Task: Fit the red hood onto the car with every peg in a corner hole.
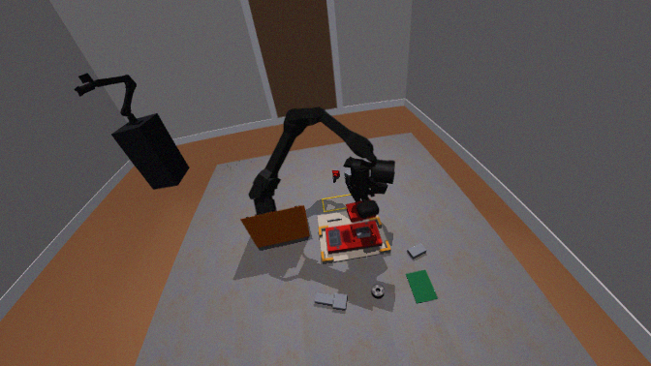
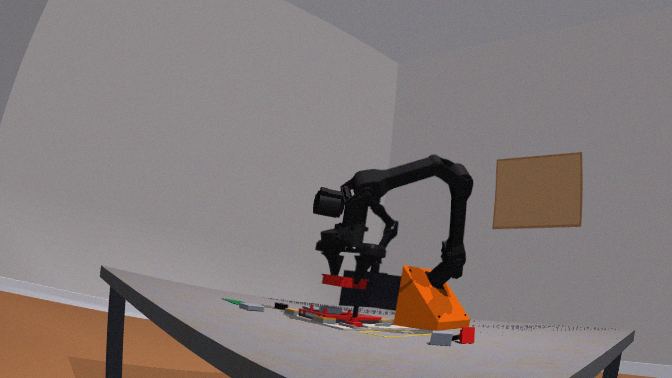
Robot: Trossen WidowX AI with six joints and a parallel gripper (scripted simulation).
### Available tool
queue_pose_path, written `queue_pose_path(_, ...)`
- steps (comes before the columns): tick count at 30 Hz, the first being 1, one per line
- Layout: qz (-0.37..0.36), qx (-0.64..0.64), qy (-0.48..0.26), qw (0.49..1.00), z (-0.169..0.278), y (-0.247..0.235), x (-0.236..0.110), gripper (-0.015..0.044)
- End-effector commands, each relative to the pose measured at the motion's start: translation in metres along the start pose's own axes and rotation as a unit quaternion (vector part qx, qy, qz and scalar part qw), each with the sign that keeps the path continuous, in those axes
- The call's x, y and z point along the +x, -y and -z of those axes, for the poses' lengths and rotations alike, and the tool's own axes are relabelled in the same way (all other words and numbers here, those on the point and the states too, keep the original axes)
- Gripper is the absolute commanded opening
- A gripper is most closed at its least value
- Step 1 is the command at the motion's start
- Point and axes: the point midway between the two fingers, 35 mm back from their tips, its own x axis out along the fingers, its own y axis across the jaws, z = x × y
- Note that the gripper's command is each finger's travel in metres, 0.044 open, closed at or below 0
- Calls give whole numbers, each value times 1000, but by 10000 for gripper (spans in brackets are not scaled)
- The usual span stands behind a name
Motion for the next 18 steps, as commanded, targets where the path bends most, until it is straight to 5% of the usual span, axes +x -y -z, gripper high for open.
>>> queue_pose_path(1,0,19,-2,1000,1,15,1,0)
queue_pose_path(18,-4,51,-1,999,1,39,28,0)
